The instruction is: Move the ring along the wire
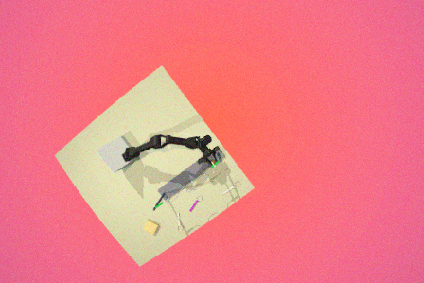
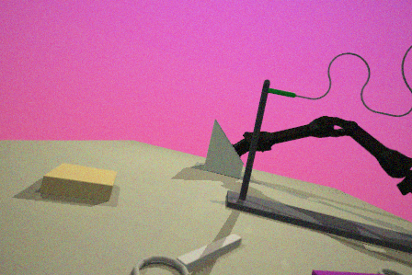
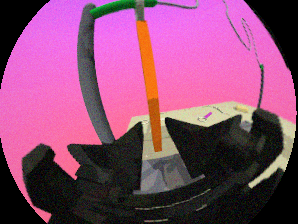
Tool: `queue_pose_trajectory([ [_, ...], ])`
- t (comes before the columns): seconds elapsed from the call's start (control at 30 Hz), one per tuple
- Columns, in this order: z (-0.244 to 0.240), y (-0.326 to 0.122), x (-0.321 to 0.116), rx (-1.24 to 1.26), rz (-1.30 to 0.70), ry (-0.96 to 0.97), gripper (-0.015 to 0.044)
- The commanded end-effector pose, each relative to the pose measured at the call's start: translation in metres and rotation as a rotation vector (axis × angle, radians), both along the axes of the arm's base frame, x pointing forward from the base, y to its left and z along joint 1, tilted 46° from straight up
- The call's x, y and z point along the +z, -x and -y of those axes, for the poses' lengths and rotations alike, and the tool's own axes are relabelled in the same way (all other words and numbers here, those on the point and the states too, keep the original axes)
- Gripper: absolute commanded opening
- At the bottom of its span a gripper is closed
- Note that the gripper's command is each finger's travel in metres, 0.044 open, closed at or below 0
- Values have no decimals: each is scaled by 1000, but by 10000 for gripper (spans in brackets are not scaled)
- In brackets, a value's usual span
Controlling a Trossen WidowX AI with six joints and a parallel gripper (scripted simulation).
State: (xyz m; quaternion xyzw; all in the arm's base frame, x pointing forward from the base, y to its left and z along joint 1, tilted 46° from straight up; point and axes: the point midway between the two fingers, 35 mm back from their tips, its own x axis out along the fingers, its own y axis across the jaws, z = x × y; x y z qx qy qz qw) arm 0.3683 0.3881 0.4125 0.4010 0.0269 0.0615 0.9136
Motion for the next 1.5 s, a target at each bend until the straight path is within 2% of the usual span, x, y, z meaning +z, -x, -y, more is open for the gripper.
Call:
queue_pose_trajectory([
  [0.0, 0, 0, 2, 2, 3, -1, 160],
  [0.53, 0, 0, 2, 2, 3, -1, 160],
  [0.93, 0, 0, 2, 0, 2, -4, -150],
  [1.47, 12, -2, 11, -1, 2, 0, -150],
])
